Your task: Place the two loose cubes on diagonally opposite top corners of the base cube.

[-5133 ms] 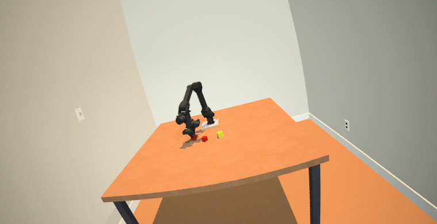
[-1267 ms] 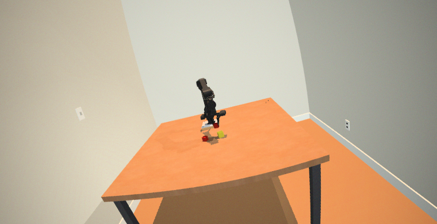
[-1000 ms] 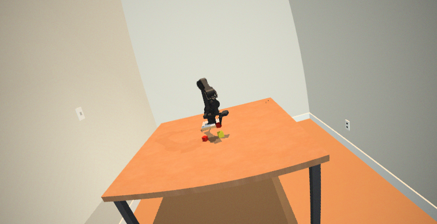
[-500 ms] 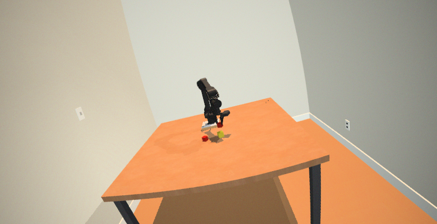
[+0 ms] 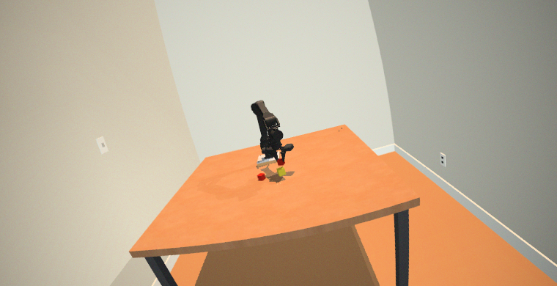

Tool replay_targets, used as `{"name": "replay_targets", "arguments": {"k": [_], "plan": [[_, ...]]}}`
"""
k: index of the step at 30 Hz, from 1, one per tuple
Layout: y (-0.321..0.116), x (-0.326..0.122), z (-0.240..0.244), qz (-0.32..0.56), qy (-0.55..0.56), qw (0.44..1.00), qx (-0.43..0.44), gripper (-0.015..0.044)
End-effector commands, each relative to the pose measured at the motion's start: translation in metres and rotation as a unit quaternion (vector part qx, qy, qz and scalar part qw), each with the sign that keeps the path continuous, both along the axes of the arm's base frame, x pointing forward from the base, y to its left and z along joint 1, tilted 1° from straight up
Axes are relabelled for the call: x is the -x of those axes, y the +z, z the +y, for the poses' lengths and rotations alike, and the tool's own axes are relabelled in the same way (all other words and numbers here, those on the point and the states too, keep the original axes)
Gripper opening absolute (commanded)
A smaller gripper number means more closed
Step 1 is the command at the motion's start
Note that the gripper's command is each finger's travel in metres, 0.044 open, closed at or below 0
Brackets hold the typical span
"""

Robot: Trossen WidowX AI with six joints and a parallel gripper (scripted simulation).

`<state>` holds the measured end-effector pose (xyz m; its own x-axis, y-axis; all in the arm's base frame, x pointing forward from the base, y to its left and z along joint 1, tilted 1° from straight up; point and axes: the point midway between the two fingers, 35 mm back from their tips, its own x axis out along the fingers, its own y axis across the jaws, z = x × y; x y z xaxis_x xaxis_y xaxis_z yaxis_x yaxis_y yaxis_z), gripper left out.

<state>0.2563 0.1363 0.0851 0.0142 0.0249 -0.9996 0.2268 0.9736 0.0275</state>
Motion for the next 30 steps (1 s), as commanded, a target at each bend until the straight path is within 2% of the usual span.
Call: {"name": "replay_targets", "arguments": {"k": [1, 27, 30], "plan": [[-0.0089, -0.0005, -0.0011, -0.001, -0.003, 1.0, 0.002, 0.0105], [-0.0116, -0.0005, -0.0012, -0.001, -0.001, 1.0, 0.002, 0.0105], [-0.0116, -0.0005, -0.0012, -0.001, -0.001, 1.0, 0.002, 0.0184]]}}
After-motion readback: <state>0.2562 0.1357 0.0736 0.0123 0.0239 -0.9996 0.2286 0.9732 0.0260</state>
